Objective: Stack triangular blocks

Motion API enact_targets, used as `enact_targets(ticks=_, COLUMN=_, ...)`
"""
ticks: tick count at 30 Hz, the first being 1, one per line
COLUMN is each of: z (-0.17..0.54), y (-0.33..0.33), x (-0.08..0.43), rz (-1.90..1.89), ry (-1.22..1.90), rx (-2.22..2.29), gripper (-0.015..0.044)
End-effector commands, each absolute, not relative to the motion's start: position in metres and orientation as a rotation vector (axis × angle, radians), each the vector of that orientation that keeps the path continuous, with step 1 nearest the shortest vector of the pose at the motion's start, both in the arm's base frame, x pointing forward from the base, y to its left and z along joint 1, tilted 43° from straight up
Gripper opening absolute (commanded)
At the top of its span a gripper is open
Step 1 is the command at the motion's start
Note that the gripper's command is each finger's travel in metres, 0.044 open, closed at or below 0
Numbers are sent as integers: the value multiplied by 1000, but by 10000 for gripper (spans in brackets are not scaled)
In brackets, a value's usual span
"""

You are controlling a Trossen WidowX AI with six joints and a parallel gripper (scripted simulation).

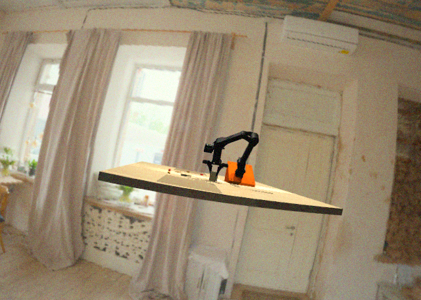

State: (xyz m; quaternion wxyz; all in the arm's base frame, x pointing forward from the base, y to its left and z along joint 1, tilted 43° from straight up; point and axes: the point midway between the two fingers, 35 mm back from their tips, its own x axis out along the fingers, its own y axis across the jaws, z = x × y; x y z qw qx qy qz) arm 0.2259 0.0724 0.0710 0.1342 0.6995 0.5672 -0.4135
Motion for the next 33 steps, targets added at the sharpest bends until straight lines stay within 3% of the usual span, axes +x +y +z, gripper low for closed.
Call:
enact_targets(ticks=1, z=71, y=73, x=226, rz=-1201, ry=1647, rx=2035, gripper=0)
enact_targets(ticks=22, z=70, y=74, x=226, rz=-1202, ry=1651, rx=2035, gripper=0)
enact_targets(ticks=33, z=69, y=73, x=226, rz=-1201, ry=1646, rx=2028, gripper=289)
